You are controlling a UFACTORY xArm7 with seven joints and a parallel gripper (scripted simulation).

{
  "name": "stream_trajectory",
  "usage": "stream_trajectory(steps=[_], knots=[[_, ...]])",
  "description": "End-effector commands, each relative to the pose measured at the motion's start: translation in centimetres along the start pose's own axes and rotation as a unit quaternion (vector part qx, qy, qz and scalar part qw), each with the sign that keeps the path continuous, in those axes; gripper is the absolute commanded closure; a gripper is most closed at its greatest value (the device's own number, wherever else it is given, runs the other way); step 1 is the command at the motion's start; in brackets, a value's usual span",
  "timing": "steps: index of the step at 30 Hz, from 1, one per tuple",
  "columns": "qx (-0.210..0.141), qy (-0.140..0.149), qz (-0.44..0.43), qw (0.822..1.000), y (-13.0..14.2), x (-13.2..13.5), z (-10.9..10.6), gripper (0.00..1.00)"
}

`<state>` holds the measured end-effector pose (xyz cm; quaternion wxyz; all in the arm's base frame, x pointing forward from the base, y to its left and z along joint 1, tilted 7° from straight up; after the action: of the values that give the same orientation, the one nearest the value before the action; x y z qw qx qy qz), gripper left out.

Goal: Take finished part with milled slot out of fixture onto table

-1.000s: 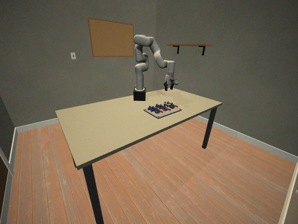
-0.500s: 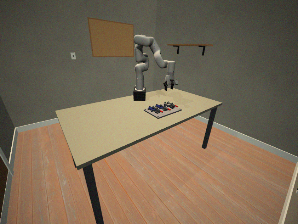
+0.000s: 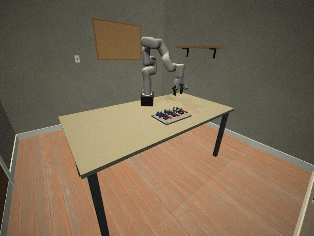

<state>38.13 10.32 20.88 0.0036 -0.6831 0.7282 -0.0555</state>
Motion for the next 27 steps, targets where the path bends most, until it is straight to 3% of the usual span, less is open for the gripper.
stream_trajectory(steps=[1, 2, 3, 27], knots=[[0.002, -0.001, 0.000, 1.000, -0.10, -0.04, -0.14, 0.00], [0.002, -0.001, 0.000, 1.000, -0.10, -0.04, -0.14, 0.00], [0.002, -0.001, 0.000, 1.000, -0.10, -0.04, -0.14, 0.53], [0.002, -0.001, 0.000, 1.000, -0.10, -0.04, -0.14, 0.53]])
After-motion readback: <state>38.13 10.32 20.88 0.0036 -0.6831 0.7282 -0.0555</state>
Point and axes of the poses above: the point where the finger pads meet when closed, its own z axis out along the fingers, its own x axis across the jaws, y = z × x, the point moved 10 cm from there along -z, back along the fingers
